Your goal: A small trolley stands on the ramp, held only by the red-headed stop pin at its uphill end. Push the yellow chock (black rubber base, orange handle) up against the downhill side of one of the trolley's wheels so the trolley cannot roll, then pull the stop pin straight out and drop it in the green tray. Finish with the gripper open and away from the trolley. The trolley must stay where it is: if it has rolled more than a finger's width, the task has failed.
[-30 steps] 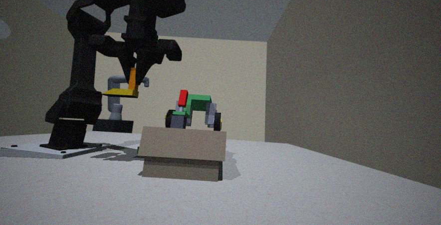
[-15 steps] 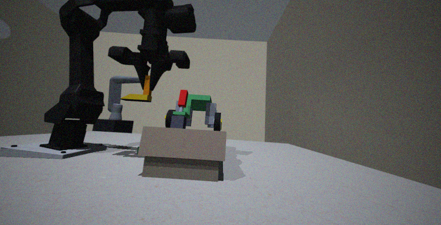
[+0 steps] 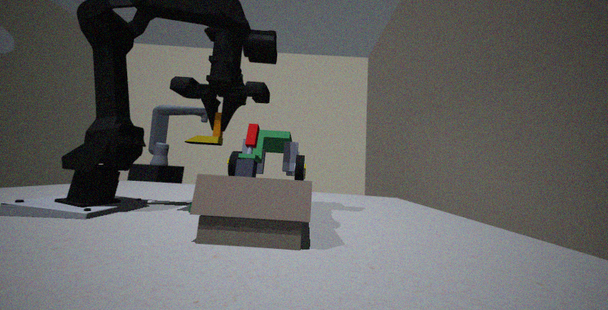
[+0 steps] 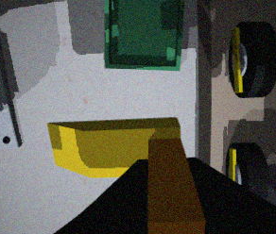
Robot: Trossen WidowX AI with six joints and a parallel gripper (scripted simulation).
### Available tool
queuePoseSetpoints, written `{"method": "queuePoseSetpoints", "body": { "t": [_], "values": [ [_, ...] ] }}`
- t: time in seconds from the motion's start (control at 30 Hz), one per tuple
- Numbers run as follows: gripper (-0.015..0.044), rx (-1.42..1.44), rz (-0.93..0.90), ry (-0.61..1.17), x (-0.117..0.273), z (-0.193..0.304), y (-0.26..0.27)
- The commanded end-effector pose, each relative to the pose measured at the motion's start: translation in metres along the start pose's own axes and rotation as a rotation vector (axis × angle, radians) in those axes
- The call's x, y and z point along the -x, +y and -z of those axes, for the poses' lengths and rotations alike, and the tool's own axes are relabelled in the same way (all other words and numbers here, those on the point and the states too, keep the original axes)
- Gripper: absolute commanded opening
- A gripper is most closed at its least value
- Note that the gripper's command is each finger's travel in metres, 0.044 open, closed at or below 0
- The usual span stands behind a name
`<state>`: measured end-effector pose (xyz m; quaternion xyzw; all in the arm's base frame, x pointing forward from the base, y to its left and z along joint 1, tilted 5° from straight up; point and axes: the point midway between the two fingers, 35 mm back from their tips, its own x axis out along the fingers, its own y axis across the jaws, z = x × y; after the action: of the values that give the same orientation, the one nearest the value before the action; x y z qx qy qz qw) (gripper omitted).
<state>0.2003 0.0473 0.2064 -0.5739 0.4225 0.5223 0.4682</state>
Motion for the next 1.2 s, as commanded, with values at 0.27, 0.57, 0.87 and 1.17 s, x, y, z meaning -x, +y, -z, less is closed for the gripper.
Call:
{"method": "queuePoseSetpoints", "body": {
  "t": [0.27, 0.57, 0.87, 1.17],
  "values": [
    [0.0, -0.006, 0.001, 0.001, -0.003, -0.039, -0.009],
    [0.0, -0.006, 0.001, -0.002, -0.006, -0.073, -0.015],
    [0.0, -0.006, 0.001, -0.005, -0.009, -0.109, -0.024],
    [0.0, 0.0, 0.002, -0.007, -0.011, -0.139, -0.032]
  ]
}}
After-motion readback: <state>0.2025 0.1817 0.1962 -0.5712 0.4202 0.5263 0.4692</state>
